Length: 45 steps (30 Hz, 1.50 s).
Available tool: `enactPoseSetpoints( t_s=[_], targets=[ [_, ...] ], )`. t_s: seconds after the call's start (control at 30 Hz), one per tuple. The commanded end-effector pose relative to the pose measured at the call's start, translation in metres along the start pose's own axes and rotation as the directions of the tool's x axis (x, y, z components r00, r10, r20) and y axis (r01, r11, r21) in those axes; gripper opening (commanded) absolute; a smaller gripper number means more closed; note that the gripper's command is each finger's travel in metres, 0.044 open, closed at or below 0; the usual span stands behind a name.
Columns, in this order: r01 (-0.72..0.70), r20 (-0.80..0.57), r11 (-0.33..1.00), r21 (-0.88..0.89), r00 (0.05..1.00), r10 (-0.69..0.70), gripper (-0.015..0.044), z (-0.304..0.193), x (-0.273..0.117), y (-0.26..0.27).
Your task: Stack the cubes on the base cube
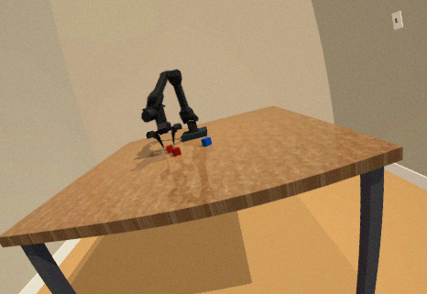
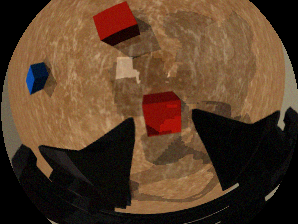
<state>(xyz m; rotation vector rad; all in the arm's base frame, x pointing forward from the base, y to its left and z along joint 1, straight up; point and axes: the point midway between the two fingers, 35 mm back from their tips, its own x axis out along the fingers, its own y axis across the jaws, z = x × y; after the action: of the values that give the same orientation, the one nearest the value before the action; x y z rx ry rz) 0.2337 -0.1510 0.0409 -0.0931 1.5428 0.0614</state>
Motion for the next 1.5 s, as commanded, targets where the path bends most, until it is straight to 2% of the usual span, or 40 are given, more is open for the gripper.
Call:
enactPoseSetpoints(
  t_s=[0.0,0.2,0.4,0.6,1.47],
  targets=[
    [-0.003,-0.008,1.0,-0.004,1.0,0.003,0.0265,-0.001,0.009,0.0],
    [-0.003,-0.008,1.0,-0.004,1.0,0.003,0.0265,-0.002,0.016,0.001],
    [-0.003,-0.008,1.0,-0.004,1.0,0.003,0.0107,-0.002,0.016,0.001],
    [-0.003,-0.008,1.0,-0.004,1.0,0.003,0.0105,-0.001,0.012,0.0],
    [-0.003,-0.008,1.0,-0.004,1.0,0.002,0.0105,0.003,-0.07,-0.002]
  ],
)
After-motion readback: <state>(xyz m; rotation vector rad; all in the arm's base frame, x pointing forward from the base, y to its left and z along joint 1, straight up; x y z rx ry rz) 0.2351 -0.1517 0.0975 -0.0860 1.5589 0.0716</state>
